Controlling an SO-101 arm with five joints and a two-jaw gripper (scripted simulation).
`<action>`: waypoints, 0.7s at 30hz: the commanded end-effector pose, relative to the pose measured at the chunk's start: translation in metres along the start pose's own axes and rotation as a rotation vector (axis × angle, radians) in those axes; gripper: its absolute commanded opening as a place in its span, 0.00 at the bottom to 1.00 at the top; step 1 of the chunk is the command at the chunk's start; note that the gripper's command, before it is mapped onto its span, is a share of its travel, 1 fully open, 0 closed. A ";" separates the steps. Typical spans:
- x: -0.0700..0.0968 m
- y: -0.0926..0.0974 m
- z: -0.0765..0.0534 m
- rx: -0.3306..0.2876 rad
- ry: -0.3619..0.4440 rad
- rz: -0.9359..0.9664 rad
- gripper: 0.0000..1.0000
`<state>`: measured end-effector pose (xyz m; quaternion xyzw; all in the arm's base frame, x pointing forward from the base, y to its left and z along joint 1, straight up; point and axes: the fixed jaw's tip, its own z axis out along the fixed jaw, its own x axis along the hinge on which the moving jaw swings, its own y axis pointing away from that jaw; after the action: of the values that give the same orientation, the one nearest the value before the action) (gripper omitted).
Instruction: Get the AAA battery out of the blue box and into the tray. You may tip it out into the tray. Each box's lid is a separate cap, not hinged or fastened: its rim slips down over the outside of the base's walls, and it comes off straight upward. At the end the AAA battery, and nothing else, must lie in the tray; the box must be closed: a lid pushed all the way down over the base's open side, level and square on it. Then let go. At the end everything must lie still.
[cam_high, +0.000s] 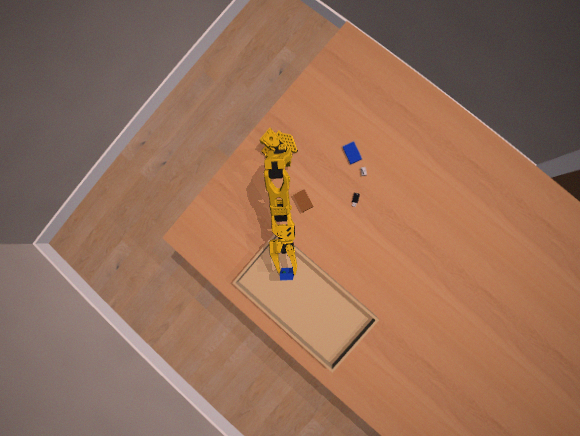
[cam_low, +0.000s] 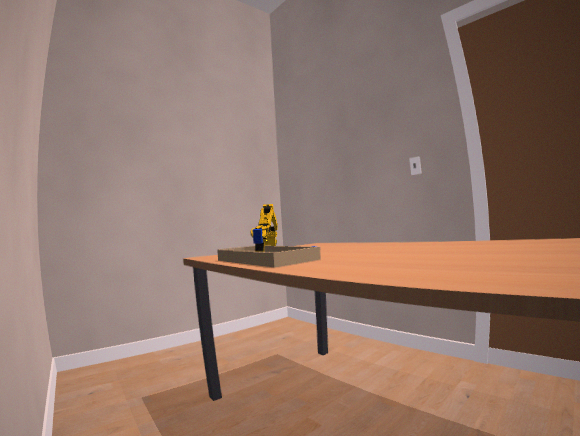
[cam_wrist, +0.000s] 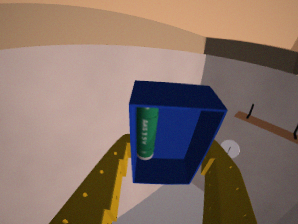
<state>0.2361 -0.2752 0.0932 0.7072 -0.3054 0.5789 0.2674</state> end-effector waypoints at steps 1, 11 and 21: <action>0.001 -0.006 -0.001 0.018 0.013 0.013 0.20; -0.002 -0.007 -0.002 0.019 0.013 0.015 0.20; -0.003 -0.007 -0.002 0.020 0.013 0.015 0.20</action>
<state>0.2353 -0.2751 0.0928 0.7007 -0.3041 0.5858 0.2707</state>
